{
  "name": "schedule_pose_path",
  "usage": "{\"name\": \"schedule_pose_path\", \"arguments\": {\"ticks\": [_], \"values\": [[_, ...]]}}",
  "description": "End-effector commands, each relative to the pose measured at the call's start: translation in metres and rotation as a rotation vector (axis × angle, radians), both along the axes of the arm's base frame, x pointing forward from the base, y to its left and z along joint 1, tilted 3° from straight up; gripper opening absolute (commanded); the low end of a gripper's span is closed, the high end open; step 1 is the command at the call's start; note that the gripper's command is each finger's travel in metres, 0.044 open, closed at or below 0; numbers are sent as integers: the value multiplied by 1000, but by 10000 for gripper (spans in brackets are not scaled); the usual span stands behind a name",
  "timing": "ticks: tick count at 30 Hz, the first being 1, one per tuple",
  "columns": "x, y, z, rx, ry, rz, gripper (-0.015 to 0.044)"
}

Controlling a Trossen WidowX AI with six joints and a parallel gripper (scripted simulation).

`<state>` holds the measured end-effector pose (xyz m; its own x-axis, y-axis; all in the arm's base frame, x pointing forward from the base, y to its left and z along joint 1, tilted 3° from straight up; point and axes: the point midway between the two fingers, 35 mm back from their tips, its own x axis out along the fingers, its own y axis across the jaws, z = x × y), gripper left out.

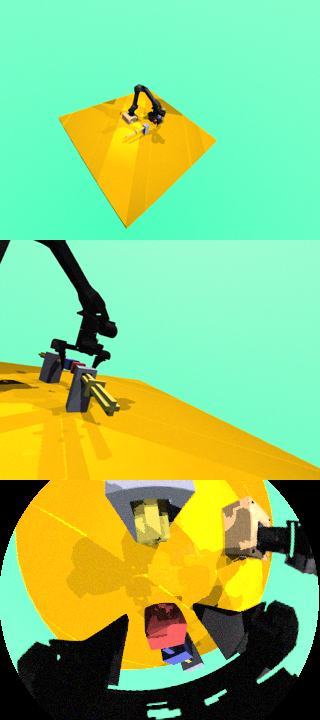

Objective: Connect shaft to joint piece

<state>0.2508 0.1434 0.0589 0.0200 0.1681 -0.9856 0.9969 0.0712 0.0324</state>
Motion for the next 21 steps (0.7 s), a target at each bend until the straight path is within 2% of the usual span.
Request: {"name": "schedule_pose_path", "arguments": {"ticks": [1,21], "values": [[1,0,5,10,-2,27,440],[7,3,64,-52,-108,698,440]]}}
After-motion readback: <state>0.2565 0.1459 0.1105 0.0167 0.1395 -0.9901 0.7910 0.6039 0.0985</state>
